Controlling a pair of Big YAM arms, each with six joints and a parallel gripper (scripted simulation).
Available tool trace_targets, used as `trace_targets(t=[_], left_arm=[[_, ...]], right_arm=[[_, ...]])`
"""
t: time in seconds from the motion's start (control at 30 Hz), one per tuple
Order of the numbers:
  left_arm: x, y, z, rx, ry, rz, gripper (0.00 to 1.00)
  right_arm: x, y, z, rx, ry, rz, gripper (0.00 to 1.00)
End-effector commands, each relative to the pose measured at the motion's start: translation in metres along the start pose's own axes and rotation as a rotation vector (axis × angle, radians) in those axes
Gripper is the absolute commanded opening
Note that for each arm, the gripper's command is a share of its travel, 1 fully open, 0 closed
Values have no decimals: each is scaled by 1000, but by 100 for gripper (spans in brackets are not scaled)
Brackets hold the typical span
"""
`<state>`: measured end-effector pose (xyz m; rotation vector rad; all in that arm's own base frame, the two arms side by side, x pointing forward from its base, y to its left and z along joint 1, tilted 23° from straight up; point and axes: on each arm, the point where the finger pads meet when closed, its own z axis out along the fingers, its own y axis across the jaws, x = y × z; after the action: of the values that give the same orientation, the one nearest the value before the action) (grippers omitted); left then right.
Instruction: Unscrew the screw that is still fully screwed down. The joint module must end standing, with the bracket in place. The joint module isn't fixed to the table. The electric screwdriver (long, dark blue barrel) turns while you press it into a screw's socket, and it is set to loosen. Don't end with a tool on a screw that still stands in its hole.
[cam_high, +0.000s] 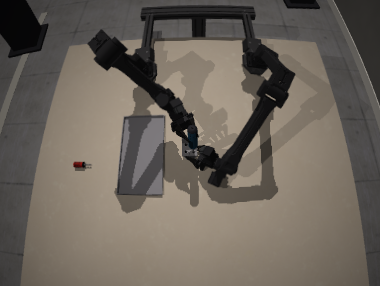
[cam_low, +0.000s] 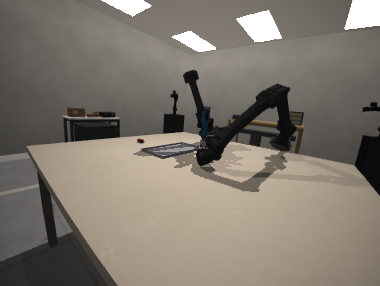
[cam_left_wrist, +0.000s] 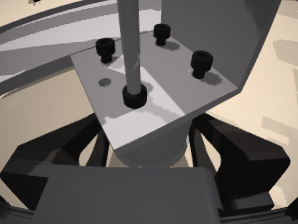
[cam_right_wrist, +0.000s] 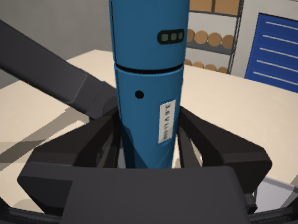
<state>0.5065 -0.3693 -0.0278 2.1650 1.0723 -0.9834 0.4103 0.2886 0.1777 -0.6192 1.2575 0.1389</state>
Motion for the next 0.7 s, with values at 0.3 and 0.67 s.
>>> trace_targets(t=[0.3,0.67], left_arm=[[-7,10,-4,-15,3,26,59],[-7,10,-4,-15,3,26,59]], right_arm=[[-3,-7,10,22,-27,12,42],[-5,-2,5,7,-19,4,42]])
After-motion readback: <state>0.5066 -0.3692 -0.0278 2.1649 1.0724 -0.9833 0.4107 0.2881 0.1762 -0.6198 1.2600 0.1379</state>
